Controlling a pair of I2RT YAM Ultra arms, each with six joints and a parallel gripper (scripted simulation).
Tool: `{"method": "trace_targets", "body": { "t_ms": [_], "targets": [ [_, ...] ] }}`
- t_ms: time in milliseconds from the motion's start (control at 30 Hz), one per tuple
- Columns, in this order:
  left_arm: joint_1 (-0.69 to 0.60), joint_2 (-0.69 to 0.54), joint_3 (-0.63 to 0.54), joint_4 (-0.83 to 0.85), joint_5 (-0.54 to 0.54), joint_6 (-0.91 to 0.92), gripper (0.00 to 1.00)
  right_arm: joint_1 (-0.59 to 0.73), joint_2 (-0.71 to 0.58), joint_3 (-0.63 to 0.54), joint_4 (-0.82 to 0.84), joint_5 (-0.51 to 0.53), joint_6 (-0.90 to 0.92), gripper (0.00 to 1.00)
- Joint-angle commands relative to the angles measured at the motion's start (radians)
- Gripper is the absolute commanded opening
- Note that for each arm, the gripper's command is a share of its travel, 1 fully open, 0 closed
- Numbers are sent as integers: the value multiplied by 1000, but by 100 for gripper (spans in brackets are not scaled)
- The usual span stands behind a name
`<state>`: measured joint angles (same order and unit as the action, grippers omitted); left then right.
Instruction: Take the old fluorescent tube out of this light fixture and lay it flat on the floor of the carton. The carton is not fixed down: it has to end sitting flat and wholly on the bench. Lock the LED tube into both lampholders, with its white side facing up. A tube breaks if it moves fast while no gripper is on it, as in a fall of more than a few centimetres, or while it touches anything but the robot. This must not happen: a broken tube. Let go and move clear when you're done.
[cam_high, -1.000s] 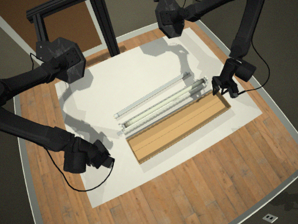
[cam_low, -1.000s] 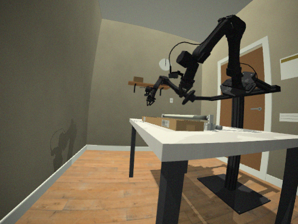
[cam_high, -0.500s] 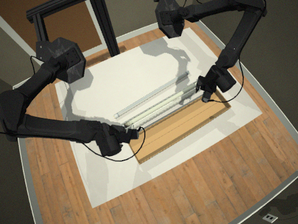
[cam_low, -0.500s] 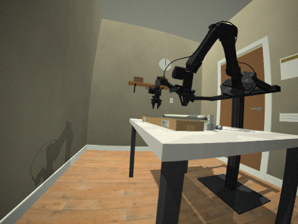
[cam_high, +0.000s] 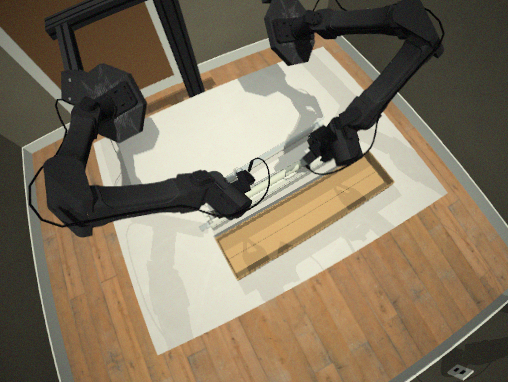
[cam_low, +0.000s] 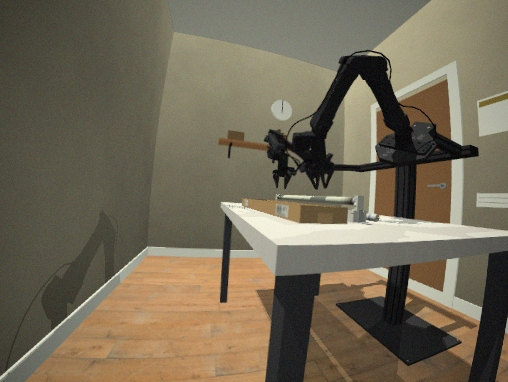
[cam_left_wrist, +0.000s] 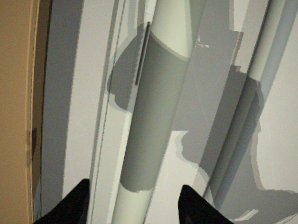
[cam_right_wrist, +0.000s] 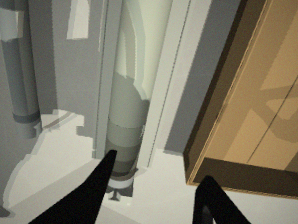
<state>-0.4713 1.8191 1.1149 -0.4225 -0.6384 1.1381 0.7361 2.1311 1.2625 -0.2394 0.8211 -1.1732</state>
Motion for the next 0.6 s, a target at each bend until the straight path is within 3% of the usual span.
{"method": "trace_targets", "body": {
  "t_ms": [0, 167, 233, 433, 567],
  "targets": [
    [-33, -5, 30, -35, -43, 67, 49, 32, 19, 41, -45, 71, -69, 49],
    [-42, 25, 28, -9, -33, 59, 49, 49, 57, 37, -45, 62, -58, 49],
    [-45, 33, -17, -31, -10, 35, 49, 57, 69, -18, -63, 20, -34, 49],
    [-47, -2, 10, -12, -8, 35, 49, 61, 68, 14, -58, 16, -31, 49],
    [-35, 44, -12, 31, -2, 68, 49, 60, 56, 9, -58, 16, -31, 49]
  ]
}}
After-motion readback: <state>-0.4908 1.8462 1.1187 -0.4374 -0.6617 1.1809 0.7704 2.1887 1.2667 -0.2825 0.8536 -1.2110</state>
